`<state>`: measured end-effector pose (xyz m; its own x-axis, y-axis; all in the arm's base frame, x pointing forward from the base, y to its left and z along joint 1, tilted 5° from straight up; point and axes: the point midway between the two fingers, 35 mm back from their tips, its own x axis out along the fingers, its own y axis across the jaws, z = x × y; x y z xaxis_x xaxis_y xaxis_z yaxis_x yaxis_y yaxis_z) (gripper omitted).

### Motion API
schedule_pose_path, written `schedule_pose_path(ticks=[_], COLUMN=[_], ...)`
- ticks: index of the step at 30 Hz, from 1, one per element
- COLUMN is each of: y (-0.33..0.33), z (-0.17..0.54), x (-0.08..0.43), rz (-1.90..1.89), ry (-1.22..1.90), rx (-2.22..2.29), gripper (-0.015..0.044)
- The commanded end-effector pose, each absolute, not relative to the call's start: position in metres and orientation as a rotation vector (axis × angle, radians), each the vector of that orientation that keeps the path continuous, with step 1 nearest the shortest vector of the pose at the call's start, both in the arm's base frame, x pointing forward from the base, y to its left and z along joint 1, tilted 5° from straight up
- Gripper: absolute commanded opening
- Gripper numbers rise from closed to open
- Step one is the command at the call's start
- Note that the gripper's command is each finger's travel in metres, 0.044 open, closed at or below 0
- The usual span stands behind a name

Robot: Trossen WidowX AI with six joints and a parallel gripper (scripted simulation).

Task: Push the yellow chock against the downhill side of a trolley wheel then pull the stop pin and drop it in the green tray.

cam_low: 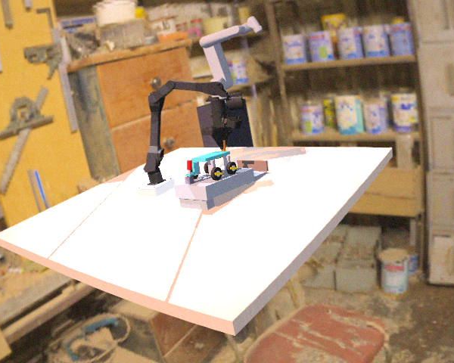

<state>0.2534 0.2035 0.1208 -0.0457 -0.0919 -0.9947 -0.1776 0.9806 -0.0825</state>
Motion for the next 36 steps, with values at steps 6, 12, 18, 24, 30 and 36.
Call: schedule_pose_path(ticks=[6, 12, 18, 24, 30, 36], y=[0.201, 0.199, 0.196, 0.195, 0.189, 0.185], z=[0.099, 0.086, 0.074, 0.073, 0.075, 0.076], x=[0.253, 0.252, 0.251, 0.251, 0.253, 0.255], rz=[0.067, 0.067, 0.067, 0.067, 0.067, 0.066], ry=[1.622, 1.622, 1.622, 1.622, 1.622, 1.622], rx=[-0.22, -0.22, -0.221, -0.221, -0.221, -0.221], gripper=[0.0, 0.0, 0.0, 0.0, 0.0, 0.0])
